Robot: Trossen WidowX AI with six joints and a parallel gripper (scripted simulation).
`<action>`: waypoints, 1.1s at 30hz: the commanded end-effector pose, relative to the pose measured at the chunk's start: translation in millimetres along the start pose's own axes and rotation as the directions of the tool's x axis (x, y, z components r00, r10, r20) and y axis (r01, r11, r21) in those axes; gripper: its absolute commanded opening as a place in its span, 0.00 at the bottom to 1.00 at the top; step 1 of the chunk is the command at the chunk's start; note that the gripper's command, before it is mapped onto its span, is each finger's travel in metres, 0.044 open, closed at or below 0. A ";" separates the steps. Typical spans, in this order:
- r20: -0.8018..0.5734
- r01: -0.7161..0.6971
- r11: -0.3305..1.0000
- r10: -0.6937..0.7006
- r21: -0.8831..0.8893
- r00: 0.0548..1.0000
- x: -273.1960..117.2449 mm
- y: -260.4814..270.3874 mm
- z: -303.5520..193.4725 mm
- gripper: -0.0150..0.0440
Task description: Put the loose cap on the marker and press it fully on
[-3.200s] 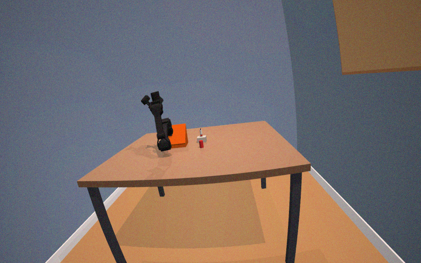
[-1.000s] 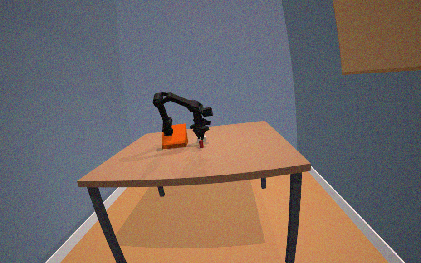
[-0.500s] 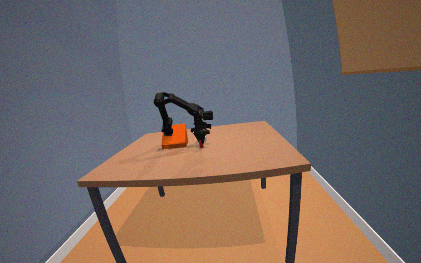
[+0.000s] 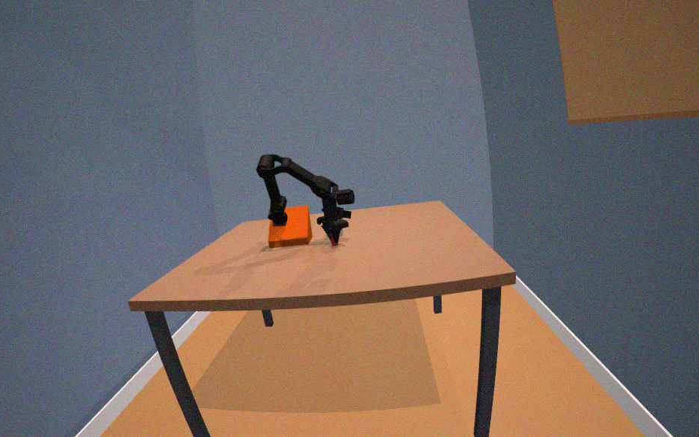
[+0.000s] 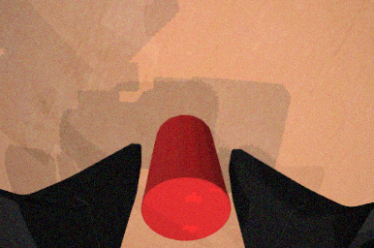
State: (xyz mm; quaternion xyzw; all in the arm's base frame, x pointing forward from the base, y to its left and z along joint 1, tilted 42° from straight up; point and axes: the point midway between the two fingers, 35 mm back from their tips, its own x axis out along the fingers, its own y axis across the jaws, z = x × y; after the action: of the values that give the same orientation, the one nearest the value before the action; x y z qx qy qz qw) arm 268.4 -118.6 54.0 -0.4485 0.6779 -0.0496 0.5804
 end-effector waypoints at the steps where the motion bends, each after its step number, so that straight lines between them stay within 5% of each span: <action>1: 0.002 -0.002 1.000 0.002 -0.004 1.000 1.3 0.6 0.4 0.47; 9: 0.002 -0.002 1.000 0.002 -0.004 1.000 1.3 0.4 0.5 0.38; 12: 0.003 -0.003 1.000 0.003 -0.004 1.000 -2.5 0.3 1.0 0.25; 33: 0.004 -0.006 1.000 0.006 -0.004 1.000 -57.4 0.4 0.5 0.25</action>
State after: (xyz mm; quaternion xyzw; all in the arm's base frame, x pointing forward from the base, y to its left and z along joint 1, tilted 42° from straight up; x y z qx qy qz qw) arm 265.2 -84.3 88.9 -0.4480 0.6789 -0.0421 0.5802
